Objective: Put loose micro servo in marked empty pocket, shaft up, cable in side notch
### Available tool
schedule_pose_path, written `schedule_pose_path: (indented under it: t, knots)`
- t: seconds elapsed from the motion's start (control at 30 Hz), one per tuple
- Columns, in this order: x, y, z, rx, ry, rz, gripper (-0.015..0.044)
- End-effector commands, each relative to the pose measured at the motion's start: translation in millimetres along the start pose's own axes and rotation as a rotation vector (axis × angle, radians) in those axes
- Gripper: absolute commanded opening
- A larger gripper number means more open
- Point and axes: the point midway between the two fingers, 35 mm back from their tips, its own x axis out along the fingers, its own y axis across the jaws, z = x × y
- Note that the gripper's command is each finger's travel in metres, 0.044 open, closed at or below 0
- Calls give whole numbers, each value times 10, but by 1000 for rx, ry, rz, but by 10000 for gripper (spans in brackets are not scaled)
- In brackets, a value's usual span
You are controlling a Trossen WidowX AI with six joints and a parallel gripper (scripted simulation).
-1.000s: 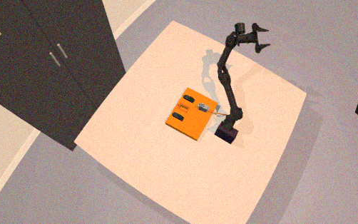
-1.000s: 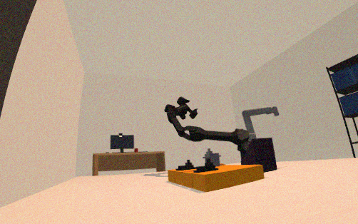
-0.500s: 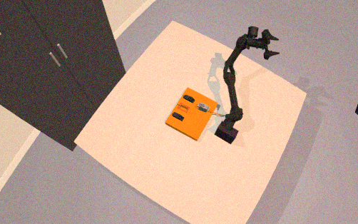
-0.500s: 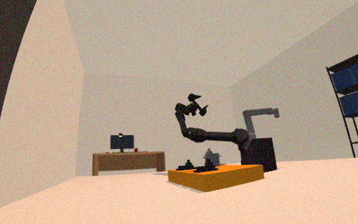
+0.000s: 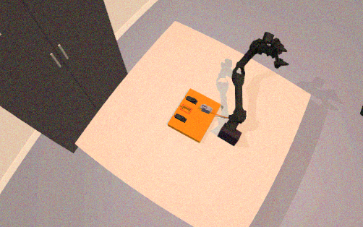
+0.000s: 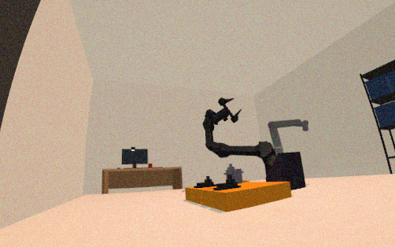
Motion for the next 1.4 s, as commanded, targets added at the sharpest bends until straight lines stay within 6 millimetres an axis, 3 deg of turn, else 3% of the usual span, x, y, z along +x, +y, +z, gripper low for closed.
schedule_pose_path:
  t: [0.0, 0.3, 0.63, 1.0, 1.37]
  knots:
    - [233, 16, -257, 62, 130, -19, 440]
    - [592, 8, -851, 187, 391, -76, 440]
    - [775, -30, -1568, 337, 661, -168, 440]
    - [738, -54, -2344, 497, 932, -284, 440]
    - [485, -65, -3062, 674, 1180, -445, 440]
